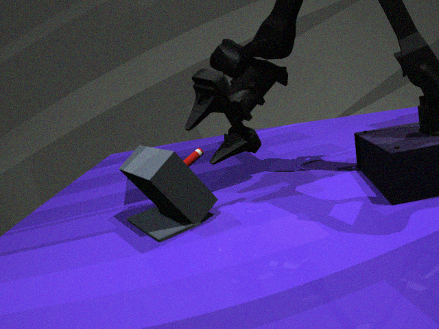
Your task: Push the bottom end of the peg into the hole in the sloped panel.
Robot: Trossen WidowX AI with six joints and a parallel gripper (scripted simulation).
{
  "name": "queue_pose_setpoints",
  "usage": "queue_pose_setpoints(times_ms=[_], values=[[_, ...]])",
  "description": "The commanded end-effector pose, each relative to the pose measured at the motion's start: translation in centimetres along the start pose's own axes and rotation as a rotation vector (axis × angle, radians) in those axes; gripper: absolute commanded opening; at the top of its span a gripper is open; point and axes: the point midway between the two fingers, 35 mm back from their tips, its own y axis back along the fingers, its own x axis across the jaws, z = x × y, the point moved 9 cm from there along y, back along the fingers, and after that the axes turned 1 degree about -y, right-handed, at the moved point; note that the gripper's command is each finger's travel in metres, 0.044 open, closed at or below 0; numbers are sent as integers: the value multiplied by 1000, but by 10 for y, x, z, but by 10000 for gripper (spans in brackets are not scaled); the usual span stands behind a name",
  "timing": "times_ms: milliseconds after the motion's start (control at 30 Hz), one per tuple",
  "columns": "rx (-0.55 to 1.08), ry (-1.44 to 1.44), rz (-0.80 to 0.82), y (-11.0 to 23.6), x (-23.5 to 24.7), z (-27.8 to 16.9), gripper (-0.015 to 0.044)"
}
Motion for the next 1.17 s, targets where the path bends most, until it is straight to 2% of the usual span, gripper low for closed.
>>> queue_pose_setpoints(times_ms=[0,1133], values=[[-3,11,6,9,2,1,440],[-9,5,8,61,-9,1,440]])
